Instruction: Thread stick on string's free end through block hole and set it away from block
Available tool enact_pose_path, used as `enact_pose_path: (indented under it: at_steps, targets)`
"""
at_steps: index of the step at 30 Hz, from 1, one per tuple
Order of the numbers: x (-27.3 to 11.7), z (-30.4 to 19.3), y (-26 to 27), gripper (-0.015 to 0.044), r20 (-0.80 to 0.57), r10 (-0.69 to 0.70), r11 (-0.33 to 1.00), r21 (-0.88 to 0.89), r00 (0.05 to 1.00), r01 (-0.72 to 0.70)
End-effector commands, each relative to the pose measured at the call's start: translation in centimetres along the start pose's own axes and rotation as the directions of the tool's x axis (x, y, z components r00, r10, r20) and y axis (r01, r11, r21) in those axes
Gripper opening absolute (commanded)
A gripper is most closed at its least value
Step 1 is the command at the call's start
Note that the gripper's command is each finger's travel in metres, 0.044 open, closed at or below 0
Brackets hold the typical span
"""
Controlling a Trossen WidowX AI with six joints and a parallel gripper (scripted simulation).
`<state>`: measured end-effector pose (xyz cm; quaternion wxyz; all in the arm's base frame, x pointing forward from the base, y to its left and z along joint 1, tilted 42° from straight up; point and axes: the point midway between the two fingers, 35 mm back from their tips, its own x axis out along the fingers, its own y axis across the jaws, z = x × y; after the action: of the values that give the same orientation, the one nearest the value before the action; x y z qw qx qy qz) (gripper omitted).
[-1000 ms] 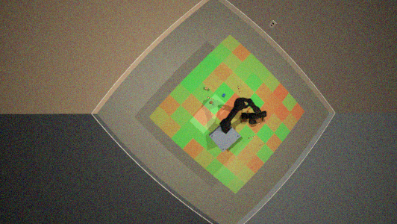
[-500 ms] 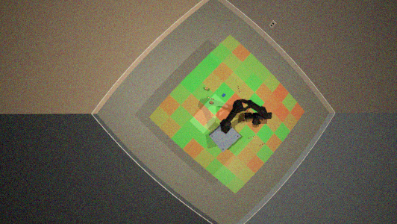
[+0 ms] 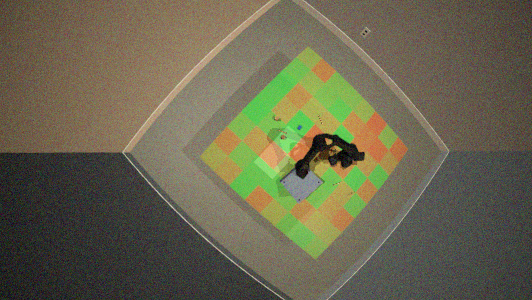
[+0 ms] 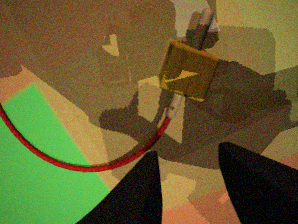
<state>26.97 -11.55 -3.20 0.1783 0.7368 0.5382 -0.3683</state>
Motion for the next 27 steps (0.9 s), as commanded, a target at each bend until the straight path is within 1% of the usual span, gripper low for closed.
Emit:
enact_pose_path:
  at_steps: [1,5,12,19,27]
  targets:
    - [-0.1,1.2,-0.5,0.0124,0.012,-0.002,0.809,-0.587,1.000,0.008]
    - [-0.2,1.8,-0.7,0.0124,0.016,-0.004,0.551,-0.834,1.000,0.015]
    - [-0.2,2.5,-1.0,0.0124,0.020,-0.006,0.266,-0.964,1.000,0.021]
    - [-0.3,3.0,-1.3,0.0124,0.023,-0.009,-0.049,-0.999,1.000,0.023]
    - [-0.3,3.6,-1.6,0.0124,0.026,-0.011,-0.403,-0.915,1.000,0.019]
